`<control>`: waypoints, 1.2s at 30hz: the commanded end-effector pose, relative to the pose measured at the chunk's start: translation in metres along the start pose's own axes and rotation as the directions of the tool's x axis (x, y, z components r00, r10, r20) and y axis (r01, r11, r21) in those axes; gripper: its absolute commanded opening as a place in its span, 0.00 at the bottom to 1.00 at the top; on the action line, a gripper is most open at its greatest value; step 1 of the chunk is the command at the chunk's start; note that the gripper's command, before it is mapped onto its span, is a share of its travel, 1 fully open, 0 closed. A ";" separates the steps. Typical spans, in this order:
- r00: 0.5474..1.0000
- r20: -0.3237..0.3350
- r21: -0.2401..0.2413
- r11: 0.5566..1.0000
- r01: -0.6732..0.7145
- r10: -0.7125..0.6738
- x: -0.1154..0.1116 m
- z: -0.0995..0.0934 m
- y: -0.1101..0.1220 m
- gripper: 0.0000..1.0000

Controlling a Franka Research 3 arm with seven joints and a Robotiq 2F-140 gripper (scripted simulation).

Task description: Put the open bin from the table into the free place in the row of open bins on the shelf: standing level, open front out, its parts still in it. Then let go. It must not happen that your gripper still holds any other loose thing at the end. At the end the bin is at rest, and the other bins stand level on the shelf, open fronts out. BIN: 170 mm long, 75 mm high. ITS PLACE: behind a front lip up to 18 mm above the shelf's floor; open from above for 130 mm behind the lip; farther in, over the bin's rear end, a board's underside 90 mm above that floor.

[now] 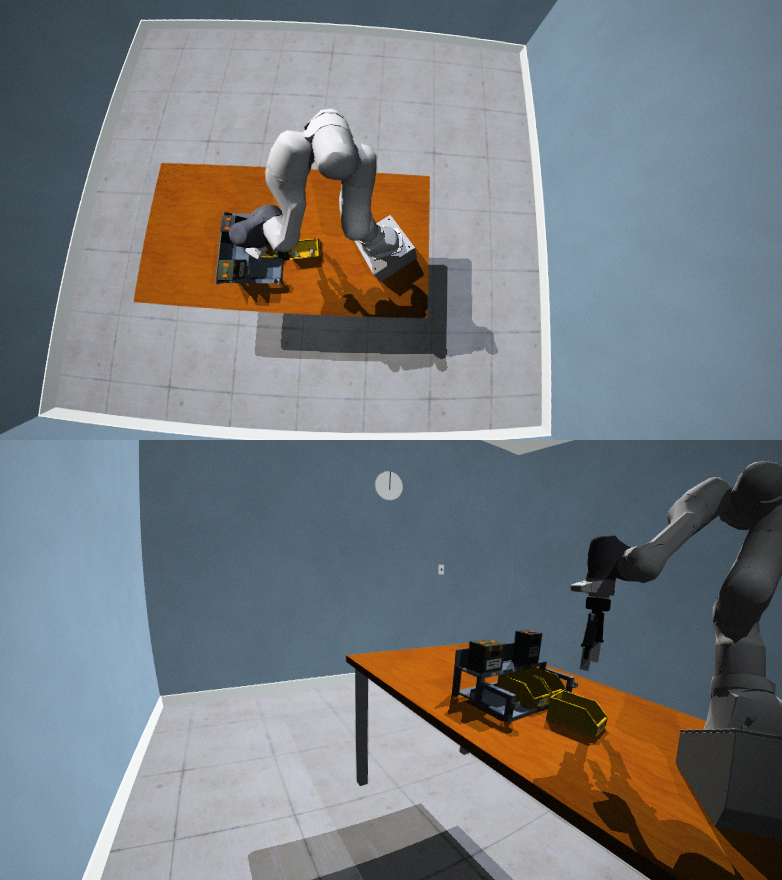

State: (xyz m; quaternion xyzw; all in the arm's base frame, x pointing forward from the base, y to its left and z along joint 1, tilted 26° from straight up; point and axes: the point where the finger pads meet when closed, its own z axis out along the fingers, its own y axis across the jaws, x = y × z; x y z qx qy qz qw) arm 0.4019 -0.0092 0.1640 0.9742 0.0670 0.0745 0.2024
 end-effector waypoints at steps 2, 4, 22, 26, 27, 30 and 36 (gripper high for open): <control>0.994 -0.025 -0.003 0.994 -0.108 0.108 -0.002 0.002 0.001 1.00; 0.993 -0.026 -0.003 0.993 -0.115 0.114 -0.004 0.002 0.002 1.00; 0.993 -0.026 -0.003 0.993 -0.116 0.116 -0.004 0.002 0.002 1.00; 0.993 -0.026 -0.003 0.993 -0.116 0.116 -0.004 0.002 0.002 1.00; 0.993 -0.026 -0.003 0.993 -0.116 0.116 -0.004 0.002 0.002 1.00; 0.993 -0.026 -0.003 0.993 -0.116 0.116 -0.004 0.002 0.002 0.00; 0.993 -0.026 -0.003 0.993 -0.116 0.116 -0.004 0.002 0.002 0.00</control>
